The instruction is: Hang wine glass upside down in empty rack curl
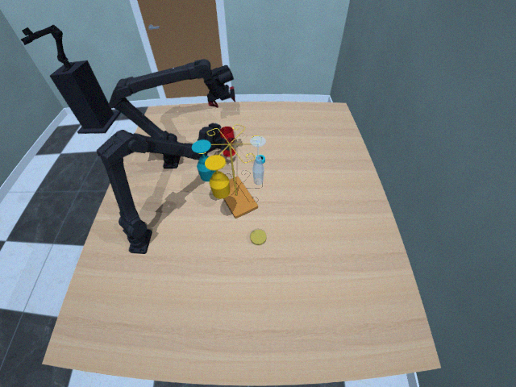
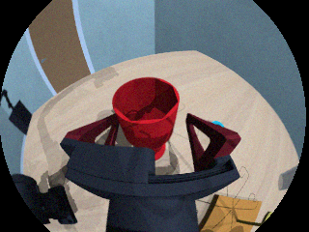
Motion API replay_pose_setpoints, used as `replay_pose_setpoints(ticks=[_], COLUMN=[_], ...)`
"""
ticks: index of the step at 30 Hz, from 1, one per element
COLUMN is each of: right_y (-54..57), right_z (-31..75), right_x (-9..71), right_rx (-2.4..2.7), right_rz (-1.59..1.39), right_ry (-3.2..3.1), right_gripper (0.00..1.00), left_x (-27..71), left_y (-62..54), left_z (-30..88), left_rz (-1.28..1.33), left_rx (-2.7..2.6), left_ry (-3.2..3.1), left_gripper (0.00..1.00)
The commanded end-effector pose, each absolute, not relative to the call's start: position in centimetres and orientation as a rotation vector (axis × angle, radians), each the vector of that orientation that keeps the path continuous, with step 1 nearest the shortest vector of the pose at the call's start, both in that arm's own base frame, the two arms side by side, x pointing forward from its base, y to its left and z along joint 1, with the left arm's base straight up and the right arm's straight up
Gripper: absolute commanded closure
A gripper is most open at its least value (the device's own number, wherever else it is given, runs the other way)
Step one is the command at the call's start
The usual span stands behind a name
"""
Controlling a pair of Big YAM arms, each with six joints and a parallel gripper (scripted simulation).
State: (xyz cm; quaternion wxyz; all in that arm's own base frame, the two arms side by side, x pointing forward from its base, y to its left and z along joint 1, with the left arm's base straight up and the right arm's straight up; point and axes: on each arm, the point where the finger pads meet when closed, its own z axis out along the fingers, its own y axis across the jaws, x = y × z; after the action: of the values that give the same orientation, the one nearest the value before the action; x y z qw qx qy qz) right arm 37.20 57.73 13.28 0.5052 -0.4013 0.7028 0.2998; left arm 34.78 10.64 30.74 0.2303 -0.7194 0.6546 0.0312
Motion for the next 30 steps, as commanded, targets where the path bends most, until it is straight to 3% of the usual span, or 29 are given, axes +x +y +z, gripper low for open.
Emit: replay_pose_setpoints(ticks=[1,6,7,16,17,19,30], right_y=[60.8,61.3,61.3,59.8,59.7,59.9,55.8], right_z=[14.5,14.4,14.3,14.2,14.4,16.2,19.1], right_x=[37.5,37.5,37.5,37.6,37.5,37.7,37.3], right_rx=[-0.980,-0.973,-0.975,-0.971,-0.974,-0.967,-0.977], right_rz=[0.738,0.744,0.746,0.738,0.736,0.740,0.720], right_ry=[1.642,1.628,1.628,1.639,1.644,1.633,1.649], right_gripper=[0.00,0.00,0.08,0.33,0.45,0.25,0.25], left_x=[35.2,35.2,35.2,35.2,35.2,35.2,35.2], left_y=[10.8,10.8,10.8,10.8,10.8,10.8,10.8], left_z=[32.3,32.3,32.3,32.3,32.3,32.3,32.3], left_rz=[0.057,0.057,0.057,0.057,0.057,0.057,0.057], left_rx=[-1.955,-1.955,-1.955,-1.955,-1.955,-1.955,-1.955], left_ry=[1.774,1.774,1.774,1.774,1.774,1.774,1.774], left_gripper=[0.00,0.00,0.00,0.00,0.00,0.00,0.00])
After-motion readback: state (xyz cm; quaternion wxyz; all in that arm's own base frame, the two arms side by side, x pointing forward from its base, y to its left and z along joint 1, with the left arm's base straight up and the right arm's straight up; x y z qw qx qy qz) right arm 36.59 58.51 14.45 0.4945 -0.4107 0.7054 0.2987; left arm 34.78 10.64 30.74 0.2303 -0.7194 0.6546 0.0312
